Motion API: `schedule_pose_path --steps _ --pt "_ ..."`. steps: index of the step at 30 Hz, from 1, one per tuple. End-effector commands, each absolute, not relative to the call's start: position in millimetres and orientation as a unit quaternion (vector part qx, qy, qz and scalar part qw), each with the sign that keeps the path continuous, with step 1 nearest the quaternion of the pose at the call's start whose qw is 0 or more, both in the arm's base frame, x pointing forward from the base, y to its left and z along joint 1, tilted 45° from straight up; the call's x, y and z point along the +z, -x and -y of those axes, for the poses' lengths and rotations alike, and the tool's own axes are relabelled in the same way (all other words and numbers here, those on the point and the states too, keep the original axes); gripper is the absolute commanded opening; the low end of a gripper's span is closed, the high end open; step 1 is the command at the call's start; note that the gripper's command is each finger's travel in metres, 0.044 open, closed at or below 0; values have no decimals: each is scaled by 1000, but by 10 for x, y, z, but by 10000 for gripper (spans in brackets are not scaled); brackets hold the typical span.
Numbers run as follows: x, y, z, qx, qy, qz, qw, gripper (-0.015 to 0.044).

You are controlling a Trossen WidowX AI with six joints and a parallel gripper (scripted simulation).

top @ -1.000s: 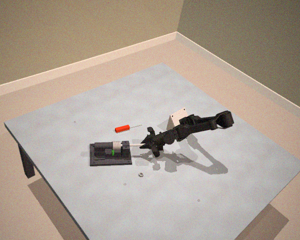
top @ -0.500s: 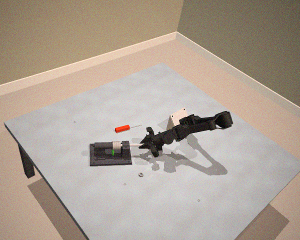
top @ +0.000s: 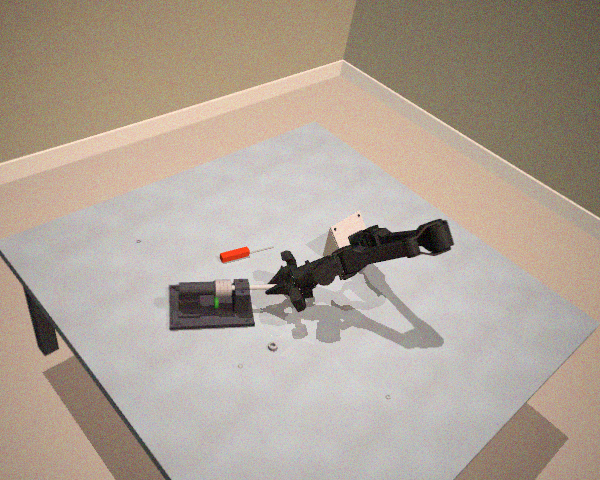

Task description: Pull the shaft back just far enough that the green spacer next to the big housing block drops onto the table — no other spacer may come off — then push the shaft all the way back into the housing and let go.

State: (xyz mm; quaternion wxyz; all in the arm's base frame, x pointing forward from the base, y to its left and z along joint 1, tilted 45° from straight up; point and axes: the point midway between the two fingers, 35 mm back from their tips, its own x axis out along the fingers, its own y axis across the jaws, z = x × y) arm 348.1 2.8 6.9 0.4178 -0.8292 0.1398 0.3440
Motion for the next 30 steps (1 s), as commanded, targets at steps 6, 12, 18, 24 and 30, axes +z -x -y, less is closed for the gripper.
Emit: schedule_pose_path --steps 6,12,18,24,30 --pt "42 -3521 -12 345 830 -140 416 0" --pt "33 -3541 -4 345 830 -140 416 0" --pt "24 -3561 4 345 830 -140 416 0" --pt "15 -3581 12 345 830 -140 416 0" --pt "7 -3601 20 345 830 -140 415 0"
